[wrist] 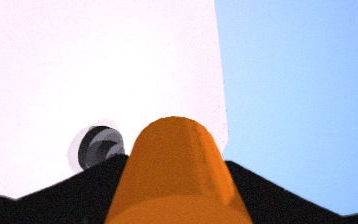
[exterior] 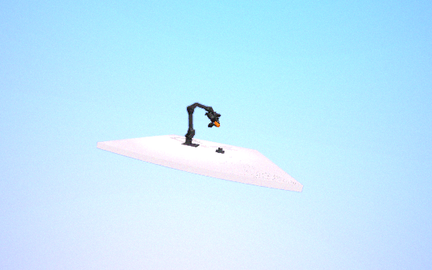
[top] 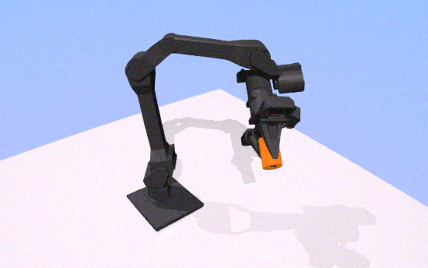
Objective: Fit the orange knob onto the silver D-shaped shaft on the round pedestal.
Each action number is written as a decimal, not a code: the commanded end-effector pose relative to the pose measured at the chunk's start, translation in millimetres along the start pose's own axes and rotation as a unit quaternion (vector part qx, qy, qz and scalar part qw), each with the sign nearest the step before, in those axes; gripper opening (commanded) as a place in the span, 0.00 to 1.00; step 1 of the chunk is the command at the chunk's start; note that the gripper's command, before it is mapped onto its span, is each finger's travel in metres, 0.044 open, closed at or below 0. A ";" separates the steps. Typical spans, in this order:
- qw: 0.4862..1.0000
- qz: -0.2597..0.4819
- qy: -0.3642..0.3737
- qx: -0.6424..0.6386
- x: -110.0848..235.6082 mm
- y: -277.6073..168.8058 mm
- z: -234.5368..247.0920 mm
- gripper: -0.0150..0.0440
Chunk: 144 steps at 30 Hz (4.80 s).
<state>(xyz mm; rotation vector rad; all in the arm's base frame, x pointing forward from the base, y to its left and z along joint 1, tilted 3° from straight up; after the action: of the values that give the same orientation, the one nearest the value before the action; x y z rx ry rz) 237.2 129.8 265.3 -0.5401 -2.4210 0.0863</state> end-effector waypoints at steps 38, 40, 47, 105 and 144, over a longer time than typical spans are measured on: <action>0.999 0.008 -0.033 0.001 -0.3 1.1 4.1 0.25; 0.999 0.008 -0.034 -0.001 -1.3 1.6 5.3 0.25; 0.999 -0.010 0.033 -0.003 -12.3 3.5 11.6 0.25; 0.885 -0.116 0.450 -0.001 -136.2 36.3 100.8 0.25; 0.884 -0.114 0.453 -0.001 -163.8 43.7 139.7 0.66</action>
<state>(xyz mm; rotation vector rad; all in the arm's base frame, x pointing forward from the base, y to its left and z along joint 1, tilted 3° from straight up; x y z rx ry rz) 283.1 114.1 51.1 -0.2029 -1.5394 -0.2271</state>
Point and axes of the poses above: the point midway between the two fingers, 35 mm back from their tips, its own x axis back along the fingers, its own z axis across the jaws, y = z × x, the point moved 2 cm from there along x, back along the fingers, and after that the axes turned 14 degrees about x, right-handed, at the moved point
